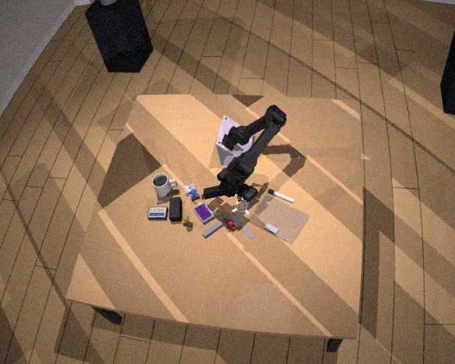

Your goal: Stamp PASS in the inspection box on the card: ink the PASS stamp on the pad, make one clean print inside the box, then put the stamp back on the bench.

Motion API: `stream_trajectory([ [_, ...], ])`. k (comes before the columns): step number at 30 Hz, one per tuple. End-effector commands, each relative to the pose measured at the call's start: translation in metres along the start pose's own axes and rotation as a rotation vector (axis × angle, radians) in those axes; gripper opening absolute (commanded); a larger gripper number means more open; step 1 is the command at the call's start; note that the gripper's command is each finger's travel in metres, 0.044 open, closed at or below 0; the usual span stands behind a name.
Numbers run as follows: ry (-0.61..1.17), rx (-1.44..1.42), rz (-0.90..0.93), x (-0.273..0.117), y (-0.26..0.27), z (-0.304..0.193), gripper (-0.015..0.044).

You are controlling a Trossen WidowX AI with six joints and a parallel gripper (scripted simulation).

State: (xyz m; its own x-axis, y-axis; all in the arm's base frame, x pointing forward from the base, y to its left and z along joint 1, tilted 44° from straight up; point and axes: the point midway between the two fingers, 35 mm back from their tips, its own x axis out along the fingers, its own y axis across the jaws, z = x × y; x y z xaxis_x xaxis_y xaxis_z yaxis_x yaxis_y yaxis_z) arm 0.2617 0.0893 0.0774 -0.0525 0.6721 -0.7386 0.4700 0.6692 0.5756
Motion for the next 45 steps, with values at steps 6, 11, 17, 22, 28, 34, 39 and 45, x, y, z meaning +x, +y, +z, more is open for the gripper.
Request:
stream_trajectory([
  [6, 0.003, 0.006, 0.004, 0.006, 0.0, -0.001, 0.0],
  [11, 0.003, 0.006, 0.003, 0.01, 0.0, -0.001, 0.0],
  [17, 0.002, 0.005, 0.003, 0.014, 0.001, 0.0, 0.0],
  [22, 0.002, 0.005, 0.003, 0.017, 0.001, 0.0, 0.0],
  [28, 0.002, 0.004, 0.003, 0.021, 0.001, 0.0, 0.0],
  [34, 0.001, 0.004, 0.003, 0.025, 0.001, 0.0, 0.0],
  [39, 0.001, 0.004, 0.003, 0.028, 0.001, 0.0, 0.0],
  [45, 0.001, 0.003, 0.004, 0.032, 0.001, 0.0, 0.0],
])
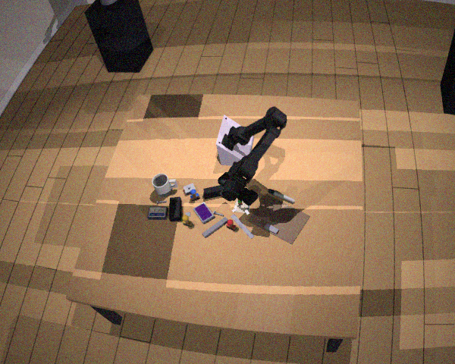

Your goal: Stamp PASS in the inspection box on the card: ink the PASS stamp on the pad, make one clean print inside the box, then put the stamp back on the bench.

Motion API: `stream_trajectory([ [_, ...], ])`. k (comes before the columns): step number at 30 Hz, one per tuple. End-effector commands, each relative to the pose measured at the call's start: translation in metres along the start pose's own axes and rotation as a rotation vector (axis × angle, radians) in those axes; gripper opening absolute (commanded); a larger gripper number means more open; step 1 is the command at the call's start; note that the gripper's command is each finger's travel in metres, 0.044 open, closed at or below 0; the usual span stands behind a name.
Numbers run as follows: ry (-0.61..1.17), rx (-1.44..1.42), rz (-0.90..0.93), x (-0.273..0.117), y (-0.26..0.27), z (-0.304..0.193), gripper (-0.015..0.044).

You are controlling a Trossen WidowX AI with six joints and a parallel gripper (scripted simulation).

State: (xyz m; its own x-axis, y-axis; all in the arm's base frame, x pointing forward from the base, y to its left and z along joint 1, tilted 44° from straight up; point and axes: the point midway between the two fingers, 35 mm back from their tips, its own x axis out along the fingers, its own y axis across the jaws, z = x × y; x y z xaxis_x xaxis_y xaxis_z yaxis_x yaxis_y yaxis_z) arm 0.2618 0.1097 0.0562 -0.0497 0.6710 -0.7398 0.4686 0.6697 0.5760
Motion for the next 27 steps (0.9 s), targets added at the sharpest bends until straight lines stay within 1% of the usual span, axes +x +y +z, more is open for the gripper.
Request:
stream_trajectory([
  [1, 0.004, 0.005, 0.004, 0.004, 0.0, -0.001, 0.0],
  [27, 0.004, 0.003, 0.007, 0.021, 0.0, -0.002, 0.0],
])
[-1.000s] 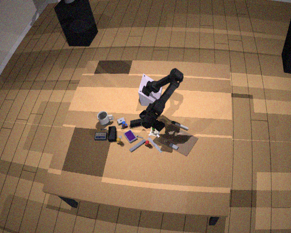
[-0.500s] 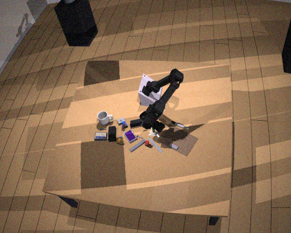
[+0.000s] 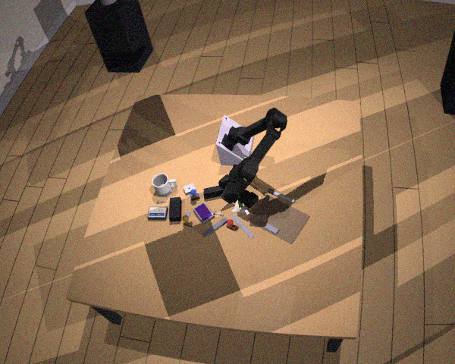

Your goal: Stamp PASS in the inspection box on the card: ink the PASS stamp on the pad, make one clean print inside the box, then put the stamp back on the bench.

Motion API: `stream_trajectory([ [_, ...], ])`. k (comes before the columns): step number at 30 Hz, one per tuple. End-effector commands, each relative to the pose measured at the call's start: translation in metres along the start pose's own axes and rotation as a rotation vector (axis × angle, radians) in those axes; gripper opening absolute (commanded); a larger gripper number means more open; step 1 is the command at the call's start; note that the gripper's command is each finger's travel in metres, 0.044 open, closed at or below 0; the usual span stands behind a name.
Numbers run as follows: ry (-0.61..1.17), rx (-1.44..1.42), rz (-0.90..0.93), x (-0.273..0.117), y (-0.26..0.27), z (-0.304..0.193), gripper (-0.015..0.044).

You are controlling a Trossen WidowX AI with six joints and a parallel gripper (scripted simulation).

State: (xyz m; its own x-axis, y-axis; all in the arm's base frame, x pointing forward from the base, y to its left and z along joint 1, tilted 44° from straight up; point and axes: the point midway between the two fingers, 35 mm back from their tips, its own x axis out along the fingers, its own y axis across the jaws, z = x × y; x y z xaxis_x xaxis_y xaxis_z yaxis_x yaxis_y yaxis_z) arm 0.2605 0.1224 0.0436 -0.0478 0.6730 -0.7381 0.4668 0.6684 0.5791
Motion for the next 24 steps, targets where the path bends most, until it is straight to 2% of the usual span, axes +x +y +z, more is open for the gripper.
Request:
stream_trajectory([
  [1, 0.005, 0.005, 0.004, 0.003, -0.001, -0.001, 0.0],
  [24, 0.006, 0.003, 0.008, 0.018, 0.0, -0.003, 0.0],
])
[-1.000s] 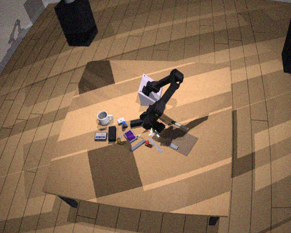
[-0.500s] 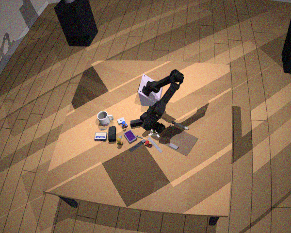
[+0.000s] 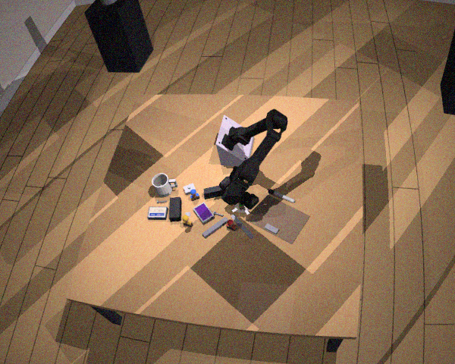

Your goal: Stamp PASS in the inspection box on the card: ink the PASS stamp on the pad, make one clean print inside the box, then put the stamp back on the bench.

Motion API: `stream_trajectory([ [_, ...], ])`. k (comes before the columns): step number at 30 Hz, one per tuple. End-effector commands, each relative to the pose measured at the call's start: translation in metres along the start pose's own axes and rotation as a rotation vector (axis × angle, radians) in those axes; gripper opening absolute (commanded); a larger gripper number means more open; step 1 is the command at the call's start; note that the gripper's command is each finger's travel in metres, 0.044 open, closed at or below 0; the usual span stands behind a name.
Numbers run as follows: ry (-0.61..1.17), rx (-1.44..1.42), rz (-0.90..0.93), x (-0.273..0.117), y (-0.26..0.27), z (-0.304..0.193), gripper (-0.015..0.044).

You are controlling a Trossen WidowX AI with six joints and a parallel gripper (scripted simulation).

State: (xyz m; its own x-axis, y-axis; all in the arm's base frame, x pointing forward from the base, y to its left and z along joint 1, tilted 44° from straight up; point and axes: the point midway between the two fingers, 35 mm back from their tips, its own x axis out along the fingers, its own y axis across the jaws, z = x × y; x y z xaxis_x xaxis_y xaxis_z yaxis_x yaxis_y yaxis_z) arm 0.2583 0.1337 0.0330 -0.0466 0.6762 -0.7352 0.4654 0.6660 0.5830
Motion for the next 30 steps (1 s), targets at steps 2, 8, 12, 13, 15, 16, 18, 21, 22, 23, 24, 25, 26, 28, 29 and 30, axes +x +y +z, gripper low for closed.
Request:
stream_trajectory([
  [2, 0.005, 0.005, 0.004, 0.0035, -0.0007, -0.0017, 0.0],
  [8, 0.005, 0.005, 0.004, 0.0036, -0.0007, -0.0017, 0.0],
  [12, 0.005, 0.005, 0.006, 0.0046, -0.0006, -0.0017, 0.0],
  [13, 0.005, 0.005, 0.006, 0.0048, -0.0006, -0.0017, 0.0],
  [15, 0.005, 0.005, 0.006, 0.005, -0.0006, -0.0017, 0.0],
  [16, 0.005, 0.005, 0.006, 0.0053, -0.0006, -0.0017, 0.0],
  [18, 0.005, 0.005, 0.006, 0.0058, -0.0006, -0.0018, 0.0],
  [21, 0.005, 0.005, 0.006, 0.0063, -0.0006, -0.0018, 0.0],
  [22, 0.005, 0.005, 0.006, 0.0067, -0.0006, -0.0018, 0.0],
  [23, 0.005, 0.005, 0.006, 0.0068, -0.0006, -0.0018, 0.0],
  [24, 0.005, 0.005, 0.006, 0.0068, -0.0006, -0.0018, 0.0],
  [25, 0.005, 0.005, 0.006, 0.007, -0.0006, -0.0018, 0.0],
  [26, 0.005, 0.005, 0.006, 0.0073, -0.0006, -0.0018, 0.0],
  [28, 0.005, 0.005, 0.006, 0.0078, -0.0006, -0.0018, 0.0],
  [29, 0.005, 0.005, 0.006, 0.0078, -0.0006, -0.0018, 0.0],
  [30, 0.005, 0.005, 0.006, 0.0078, -0.0006, -0.0018, 0.0],
])
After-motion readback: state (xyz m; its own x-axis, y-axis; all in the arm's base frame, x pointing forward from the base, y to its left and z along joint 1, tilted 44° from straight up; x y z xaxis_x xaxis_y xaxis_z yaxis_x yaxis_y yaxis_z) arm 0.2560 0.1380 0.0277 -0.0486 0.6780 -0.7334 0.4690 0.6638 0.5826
